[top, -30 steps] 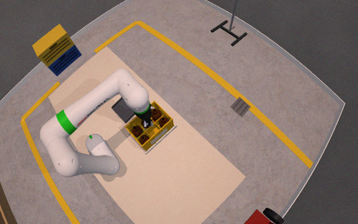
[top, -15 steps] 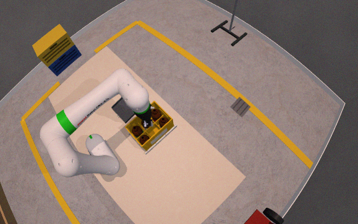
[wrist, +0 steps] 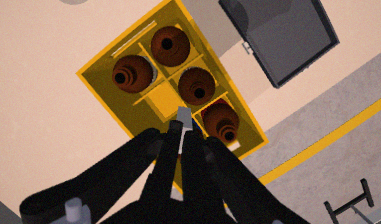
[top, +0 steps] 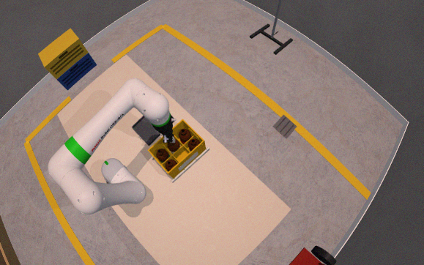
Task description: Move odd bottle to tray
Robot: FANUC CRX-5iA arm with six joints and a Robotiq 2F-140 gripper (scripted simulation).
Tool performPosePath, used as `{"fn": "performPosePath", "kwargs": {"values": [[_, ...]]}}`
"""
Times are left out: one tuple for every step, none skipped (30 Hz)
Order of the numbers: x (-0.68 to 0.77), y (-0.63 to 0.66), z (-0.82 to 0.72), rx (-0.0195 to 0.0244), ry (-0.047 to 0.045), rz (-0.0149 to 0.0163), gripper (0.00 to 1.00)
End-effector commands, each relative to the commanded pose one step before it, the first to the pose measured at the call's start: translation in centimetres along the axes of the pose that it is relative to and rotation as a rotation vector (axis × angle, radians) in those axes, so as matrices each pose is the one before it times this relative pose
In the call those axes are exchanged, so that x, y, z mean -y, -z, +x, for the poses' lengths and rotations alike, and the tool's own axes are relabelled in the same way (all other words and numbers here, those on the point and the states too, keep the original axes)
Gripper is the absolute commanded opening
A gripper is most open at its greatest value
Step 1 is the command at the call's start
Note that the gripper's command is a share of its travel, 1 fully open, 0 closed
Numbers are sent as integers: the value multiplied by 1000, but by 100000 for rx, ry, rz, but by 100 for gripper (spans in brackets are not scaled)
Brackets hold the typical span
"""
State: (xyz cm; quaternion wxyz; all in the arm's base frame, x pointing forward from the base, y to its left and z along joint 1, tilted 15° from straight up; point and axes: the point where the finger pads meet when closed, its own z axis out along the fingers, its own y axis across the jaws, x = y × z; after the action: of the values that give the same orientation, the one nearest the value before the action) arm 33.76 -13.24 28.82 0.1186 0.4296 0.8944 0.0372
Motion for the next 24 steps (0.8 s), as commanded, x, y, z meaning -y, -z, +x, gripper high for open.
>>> {"fn": "performPosePath", "kwargs": {"values": [[-1956, 87, 1967, 1414, -407, 733, 10], [-266, 9, 321, 49, -6, -49, 10], [-44, 2, 54, 9, -1, -9, 10], [0, 0, 0, 0, 0, 0, 10], [0, 0, 0, 0, 0, 0, 10], [0, 0, 0, 0, 0, 0, 10], [0, 0, 0, 0, 0, 0, 10], [0, 0, 0, 0, 0, 0, 44], [0, 0, 0, 0, 0, 0, 44], [0, 0, 0, 0, 0, 0, 44], [0, 0, 0, 0, 0, 0, 44], [0, 0, 0, 0, 0, 0, 44], [0, 0, 0, 0, 0, 0, 44], [0, 0, 0, 0, 0, 0, 44], [0, 0, 0, 0, 0, 0, 44], [0, 0, 0, 0, 0, 0, 44], [0, 0, 0, 0, 0, 0, 44], [0, 0, 0, 0, 0, 0, 44], [0, 0, 0, 0, 0, 0, 44], [0, 0, 0, 0, 0, 0, 44], [0, 0, 0, 0, 0, 0, 44], [0, 0, 0, 0, 0, 0, 44], [0, 0, 0, 0, 0, 0, 44], [0, 0, 0, 0, 0, 0, 44]]}}
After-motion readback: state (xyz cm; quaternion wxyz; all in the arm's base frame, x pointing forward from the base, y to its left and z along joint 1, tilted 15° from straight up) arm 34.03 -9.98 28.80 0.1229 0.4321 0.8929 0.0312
